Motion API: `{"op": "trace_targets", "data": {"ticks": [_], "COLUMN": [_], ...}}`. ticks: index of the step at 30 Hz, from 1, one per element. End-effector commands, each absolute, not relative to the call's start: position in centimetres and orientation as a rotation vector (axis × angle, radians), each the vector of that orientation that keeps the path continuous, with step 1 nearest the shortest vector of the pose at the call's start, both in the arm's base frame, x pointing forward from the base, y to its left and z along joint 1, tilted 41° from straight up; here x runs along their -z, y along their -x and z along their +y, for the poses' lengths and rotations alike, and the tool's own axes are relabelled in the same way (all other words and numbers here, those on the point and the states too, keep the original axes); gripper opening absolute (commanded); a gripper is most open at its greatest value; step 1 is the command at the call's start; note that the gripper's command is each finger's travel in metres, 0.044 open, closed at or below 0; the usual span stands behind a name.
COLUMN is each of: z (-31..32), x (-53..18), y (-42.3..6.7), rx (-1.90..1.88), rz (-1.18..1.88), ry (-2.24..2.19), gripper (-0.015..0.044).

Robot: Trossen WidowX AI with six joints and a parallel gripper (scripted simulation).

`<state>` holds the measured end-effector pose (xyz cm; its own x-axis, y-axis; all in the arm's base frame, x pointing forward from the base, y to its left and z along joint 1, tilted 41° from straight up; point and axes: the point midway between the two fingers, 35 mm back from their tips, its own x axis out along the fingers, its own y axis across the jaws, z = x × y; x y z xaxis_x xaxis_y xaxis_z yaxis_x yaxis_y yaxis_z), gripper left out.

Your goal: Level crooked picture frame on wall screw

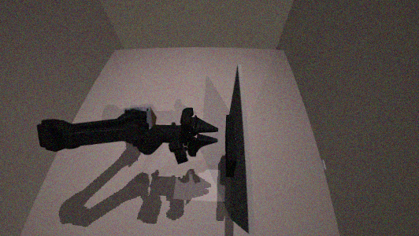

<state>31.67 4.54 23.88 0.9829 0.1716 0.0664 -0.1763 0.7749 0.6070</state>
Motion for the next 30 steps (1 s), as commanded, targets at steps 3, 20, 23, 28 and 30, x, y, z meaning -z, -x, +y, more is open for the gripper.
{"op": "trace_targets", "data": {"ticks": [3, 20, 23, 28, 30], "z": [4.5, 5.0, 5.1, 5.1, 5.1], "x": [-24.0, -24.3, -24.2, -24.2, -24.2], "y": [-32.2, -34.8, -35.2, -35.6, -35.6], "rx": [-0.184, -0.184, -0.184, -0.184, -0.184], "rz": [-0.011, -0.013, -0.013, -0.013, -0.013], "ry": [-0.660, -0.660, -0.660, -0.660, -0.660], "gripper": [0.0260, 0.0260, 0.0260, 0.0260, 0.0260]}}
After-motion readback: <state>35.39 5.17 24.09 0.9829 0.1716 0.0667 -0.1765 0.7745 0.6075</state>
